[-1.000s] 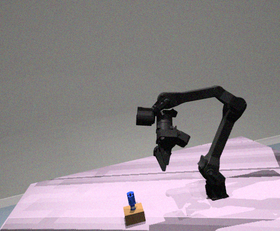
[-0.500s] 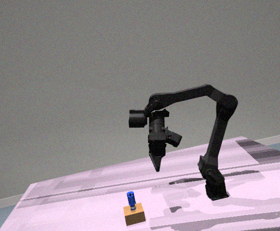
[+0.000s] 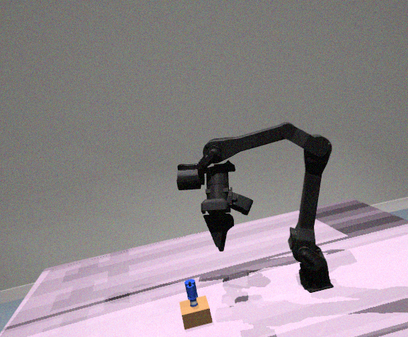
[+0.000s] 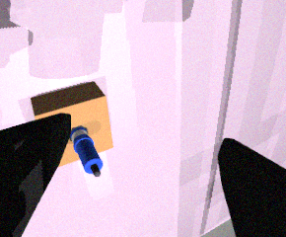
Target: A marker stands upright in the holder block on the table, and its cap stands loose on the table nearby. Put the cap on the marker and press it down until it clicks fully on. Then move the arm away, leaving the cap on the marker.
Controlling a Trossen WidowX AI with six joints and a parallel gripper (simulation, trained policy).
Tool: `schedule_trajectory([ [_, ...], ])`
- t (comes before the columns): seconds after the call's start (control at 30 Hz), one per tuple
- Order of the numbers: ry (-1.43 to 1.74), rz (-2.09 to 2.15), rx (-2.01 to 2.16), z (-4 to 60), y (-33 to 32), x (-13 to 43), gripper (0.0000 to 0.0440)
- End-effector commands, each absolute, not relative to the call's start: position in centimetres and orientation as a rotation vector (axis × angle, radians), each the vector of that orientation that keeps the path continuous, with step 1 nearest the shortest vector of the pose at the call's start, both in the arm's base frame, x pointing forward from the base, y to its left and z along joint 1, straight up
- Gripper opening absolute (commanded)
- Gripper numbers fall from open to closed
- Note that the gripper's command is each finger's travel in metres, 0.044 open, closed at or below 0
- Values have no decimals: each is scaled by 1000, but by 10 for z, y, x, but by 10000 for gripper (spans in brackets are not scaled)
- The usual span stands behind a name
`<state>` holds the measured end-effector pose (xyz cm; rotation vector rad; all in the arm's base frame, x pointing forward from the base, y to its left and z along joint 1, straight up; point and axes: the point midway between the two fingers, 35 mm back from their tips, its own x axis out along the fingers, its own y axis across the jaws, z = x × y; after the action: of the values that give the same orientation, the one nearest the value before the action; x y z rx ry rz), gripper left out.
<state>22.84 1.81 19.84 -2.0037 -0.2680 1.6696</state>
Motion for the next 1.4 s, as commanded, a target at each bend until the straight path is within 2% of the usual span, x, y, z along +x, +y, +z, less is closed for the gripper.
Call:
schedule_trajectory([
  [0.0, -243, 1684, -1997, 196, 12, 233, 319],
  [1.37, 84, 1845, -1898, 153, -70, 287, 314],
])
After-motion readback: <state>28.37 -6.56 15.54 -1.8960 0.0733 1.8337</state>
